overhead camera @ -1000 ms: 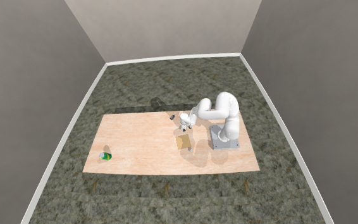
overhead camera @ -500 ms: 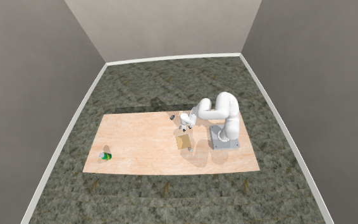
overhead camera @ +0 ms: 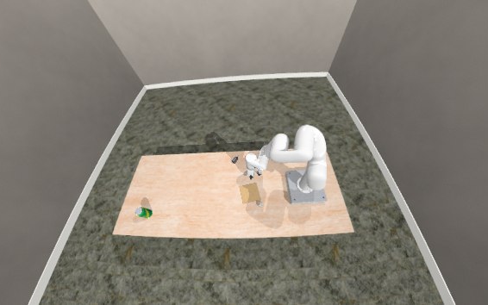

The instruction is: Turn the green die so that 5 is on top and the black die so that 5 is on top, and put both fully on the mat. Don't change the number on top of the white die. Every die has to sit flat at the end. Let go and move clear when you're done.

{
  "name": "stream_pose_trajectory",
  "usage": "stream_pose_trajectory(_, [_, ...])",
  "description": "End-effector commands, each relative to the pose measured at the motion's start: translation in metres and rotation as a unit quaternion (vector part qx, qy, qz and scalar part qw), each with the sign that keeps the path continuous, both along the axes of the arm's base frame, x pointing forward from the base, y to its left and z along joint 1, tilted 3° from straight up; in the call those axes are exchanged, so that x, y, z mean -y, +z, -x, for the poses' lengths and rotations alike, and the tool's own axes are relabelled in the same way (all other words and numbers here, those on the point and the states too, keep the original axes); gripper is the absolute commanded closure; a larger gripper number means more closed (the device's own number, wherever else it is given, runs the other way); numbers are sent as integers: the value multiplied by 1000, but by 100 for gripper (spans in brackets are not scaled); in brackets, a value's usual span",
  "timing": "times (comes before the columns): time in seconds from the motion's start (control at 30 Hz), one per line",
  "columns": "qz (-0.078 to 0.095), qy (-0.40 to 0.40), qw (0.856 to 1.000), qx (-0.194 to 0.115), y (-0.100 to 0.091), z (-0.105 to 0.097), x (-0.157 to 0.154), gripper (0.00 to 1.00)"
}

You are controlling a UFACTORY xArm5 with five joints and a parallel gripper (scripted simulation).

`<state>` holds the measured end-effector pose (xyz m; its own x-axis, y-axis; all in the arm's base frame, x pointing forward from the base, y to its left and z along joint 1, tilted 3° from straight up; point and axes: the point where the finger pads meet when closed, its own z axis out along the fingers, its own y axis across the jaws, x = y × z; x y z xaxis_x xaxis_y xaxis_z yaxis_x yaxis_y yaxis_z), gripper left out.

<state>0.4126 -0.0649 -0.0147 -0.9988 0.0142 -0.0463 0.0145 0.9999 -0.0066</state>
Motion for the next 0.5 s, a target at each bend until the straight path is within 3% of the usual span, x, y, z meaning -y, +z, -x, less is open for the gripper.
stream_pose_trajectory(0.0, [0, 0, 1000, 3, 18, -1, 0, 73])
stream_pose_trajectory(0.2, [0, 0, 1000, 3, 63, 1, 0, 73])
stream_pose_trajectory(0.27, [0, 0, 1000, 3, 63, 1, 0, 73])
stream_pose_trajectory(0.47, [0, 0, 1000, 3, 94, 3, 0, 73])
